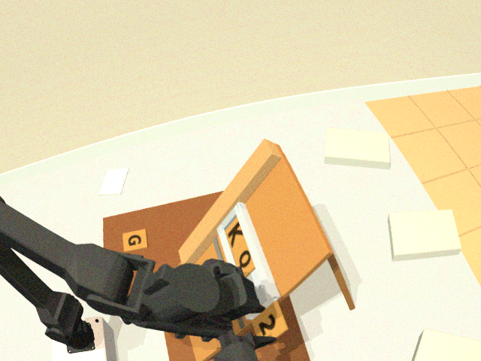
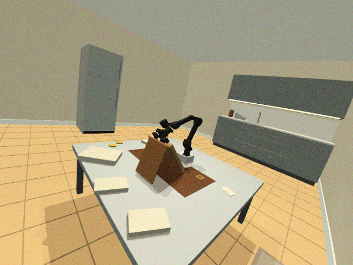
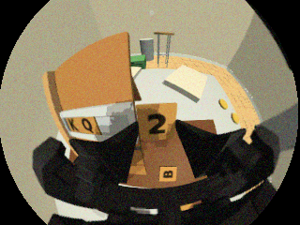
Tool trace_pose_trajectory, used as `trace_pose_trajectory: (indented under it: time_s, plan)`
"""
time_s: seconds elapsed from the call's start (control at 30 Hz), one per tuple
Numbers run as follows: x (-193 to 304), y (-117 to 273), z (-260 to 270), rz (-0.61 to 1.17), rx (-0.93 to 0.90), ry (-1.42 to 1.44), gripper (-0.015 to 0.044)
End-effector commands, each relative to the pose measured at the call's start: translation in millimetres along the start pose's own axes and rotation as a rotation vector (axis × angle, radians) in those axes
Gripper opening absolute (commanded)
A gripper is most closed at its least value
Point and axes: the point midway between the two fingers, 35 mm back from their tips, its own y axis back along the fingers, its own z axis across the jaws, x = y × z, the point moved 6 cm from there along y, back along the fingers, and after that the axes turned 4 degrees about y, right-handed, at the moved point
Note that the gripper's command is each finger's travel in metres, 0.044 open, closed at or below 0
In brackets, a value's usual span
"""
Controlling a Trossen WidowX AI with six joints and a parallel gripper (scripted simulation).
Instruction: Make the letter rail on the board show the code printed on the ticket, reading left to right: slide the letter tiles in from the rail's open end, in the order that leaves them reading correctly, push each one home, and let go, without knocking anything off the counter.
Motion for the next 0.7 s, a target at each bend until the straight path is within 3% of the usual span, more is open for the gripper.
trace_pose_trajectory:
  time_s: [0.0, 0.67]
  plan:
    - [1.1, 0.4, 3.5, 0.0, 0.0, -0.002, 0.0]
    - [0.5, 0.3, 13.5, 0.0, 0.0, -0.003, 0.0]
